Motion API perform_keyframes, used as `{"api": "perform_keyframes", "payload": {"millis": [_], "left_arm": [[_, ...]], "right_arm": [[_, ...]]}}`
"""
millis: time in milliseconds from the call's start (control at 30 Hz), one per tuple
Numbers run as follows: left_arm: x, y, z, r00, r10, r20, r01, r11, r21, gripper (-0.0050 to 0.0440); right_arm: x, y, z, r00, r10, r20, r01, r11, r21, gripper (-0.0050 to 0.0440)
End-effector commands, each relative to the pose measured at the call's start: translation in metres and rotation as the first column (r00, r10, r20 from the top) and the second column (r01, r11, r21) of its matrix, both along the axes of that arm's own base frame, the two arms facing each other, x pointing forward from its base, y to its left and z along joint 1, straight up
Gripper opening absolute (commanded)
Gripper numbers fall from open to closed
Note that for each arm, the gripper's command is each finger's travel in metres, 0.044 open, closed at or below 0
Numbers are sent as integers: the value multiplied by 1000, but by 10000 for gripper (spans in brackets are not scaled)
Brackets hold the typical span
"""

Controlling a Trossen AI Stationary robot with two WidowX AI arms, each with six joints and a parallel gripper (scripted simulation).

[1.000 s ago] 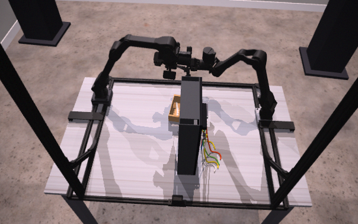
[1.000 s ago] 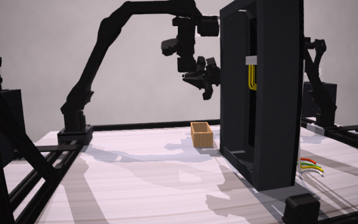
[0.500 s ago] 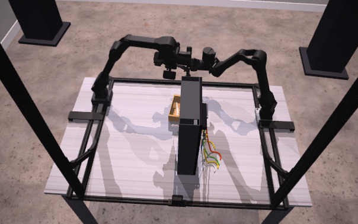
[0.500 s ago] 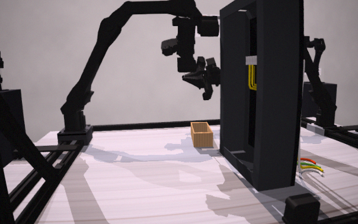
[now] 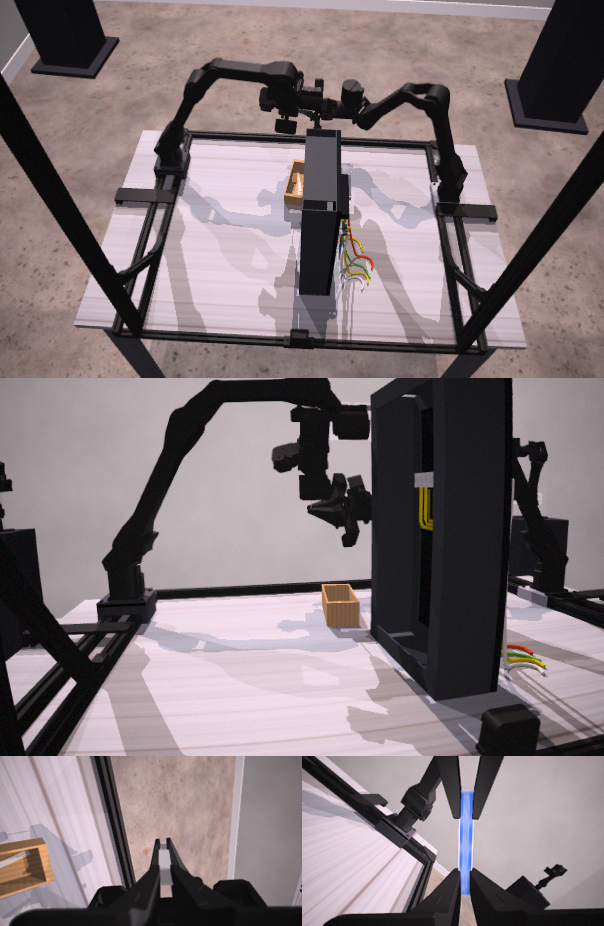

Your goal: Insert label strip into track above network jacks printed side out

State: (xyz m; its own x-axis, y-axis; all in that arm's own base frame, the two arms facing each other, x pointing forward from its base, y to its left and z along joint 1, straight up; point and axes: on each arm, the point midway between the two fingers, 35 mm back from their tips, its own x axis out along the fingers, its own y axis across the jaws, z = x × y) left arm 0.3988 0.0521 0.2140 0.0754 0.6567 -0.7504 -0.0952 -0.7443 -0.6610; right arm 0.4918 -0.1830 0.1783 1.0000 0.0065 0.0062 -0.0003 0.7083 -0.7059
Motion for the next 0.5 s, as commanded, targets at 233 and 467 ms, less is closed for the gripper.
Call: {"api": "perform_keyframes", "payload": {"millis": [233,467], "left_arm": [[-2,-1,10,1000,0,30,0,1000,-6,85],[-2,-1,10,1000,0,30,0,1000,-6,85]], "right_arm": [[3,-2,9,1000,-2,20,3,1000,-16,-50],[3,-2,9,1000,-2,20,3,1000,-16,-50]]}}
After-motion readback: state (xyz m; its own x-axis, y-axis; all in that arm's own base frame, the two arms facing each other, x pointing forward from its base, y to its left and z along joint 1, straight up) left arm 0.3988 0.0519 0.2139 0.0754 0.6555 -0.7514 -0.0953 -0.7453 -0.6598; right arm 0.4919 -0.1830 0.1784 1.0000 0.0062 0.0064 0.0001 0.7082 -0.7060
